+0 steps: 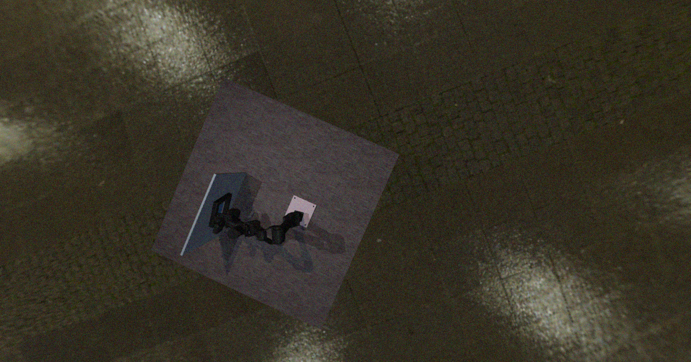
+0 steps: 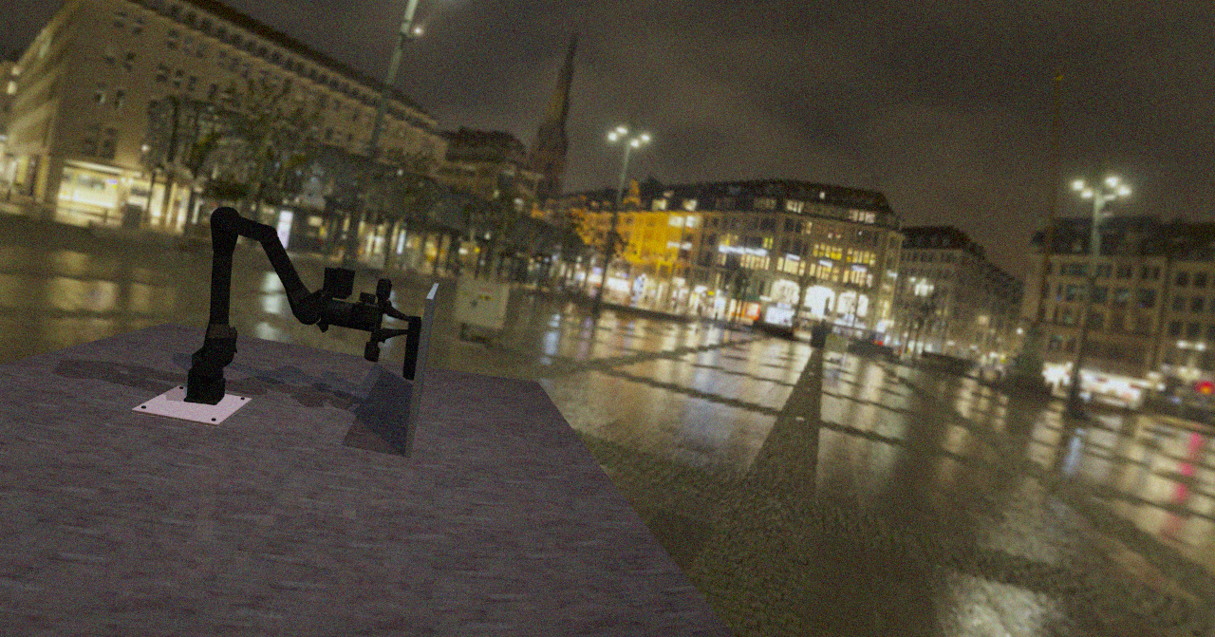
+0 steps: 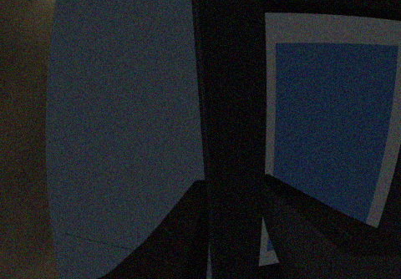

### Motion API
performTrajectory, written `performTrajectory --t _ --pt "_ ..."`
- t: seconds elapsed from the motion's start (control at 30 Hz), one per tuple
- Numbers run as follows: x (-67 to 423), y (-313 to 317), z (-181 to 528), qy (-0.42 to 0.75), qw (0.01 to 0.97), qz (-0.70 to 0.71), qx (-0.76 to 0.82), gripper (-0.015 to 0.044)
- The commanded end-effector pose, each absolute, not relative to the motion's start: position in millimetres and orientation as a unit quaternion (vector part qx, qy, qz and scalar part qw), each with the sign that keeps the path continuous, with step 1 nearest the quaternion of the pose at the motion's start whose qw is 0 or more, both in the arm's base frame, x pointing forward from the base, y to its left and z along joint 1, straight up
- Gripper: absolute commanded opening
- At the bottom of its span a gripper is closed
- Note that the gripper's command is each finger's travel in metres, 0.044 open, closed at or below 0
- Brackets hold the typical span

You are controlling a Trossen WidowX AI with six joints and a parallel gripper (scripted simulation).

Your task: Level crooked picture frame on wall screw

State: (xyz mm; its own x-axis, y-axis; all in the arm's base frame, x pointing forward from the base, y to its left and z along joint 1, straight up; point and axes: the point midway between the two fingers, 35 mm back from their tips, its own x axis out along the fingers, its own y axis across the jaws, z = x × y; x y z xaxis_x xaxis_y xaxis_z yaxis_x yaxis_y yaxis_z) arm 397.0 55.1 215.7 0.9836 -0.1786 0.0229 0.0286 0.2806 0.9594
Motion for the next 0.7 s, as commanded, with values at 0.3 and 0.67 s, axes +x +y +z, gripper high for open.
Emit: performTrajectory --t 0.3,0.67 --pt "397.2 55.8 216.1 -0.062 0.796 -0.063 0.598 0.0000" --pt "397.1 55.8 218.4 -0.062 0.796 -0.063 0.598 0.0000"
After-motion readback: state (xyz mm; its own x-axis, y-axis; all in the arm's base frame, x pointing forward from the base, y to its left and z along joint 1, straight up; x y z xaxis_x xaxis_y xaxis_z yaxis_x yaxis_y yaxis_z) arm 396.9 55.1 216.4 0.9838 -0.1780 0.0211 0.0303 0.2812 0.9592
